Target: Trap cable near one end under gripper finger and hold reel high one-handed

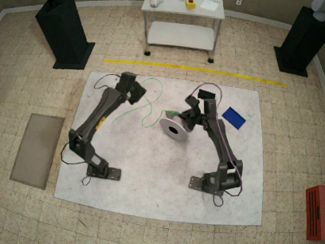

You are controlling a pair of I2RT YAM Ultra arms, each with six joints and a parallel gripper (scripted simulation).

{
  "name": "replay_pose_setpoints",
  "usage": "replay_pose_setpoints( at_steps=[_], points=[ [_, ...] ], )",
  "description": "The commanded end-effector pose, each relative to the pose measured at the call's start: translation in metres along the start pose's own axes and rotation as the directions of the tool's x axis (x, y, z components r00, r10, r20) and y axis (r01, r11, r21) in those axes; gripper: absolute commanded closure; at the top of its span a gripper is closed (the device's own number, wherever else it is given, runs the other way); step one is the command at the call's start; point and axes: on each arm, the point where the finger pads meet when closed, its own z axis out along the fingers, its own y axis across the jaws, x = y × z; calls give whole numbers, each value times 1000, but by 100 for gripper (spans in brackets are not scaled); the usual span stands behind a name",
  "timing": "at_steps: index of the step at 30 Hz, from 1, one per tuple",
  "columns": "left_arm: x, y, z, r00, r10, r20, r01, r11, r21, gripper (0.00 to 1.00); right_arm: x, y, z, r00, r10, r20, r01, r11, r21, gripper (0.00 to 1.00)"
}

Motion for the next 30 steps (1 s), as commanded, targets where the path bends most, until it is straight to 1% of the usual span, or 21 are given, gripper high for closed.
replay_pose_setpoints(
  at_steps=[1,8,10,14,19,25,27,28,30],
  points=[
    [-20,-11,-18,993,86,82,-92,993,78,70,-36,-2,-22,997,-48,60,46,999,25,100],
    [-46,-13,-32,962,196,188,-220,969,117,70,-53,0,-34,997,-49,61,48,999,26,100],
    [-46,-13,-32,962,196,188,-220,969,117,70,-53,0,-34,997,-49,61,48,999,26,100],
    [-62,-14,-43,929,261,263,-300,946,123,70,-57,-2,-34,998,-41,54,40,999,21,100],
    [-81,-13,-59,869,341,358,-404,908,114,70,-61,-3,-36,998,-35,49,34,999,18,100],
    [-104,-12,-80,770,429,473,-518,853,70,70,-63,-4,-36,998,-36,50,36,999,18,100],
    [-104,-12,-80,770,429,473,-518,853,70,70,-63,-4,-36,998,-36,50,36,999,18,100],
    [-106,-12,-83,752,443,487,-537,841,65,70,-69,-6,-38,997,-52,64,50,998,28,100],
    [-113,-11,-90,712,468,524,-569,822,38,70,-68,-6,-38,997,-50,62,49,998,27,100]
  ],
)
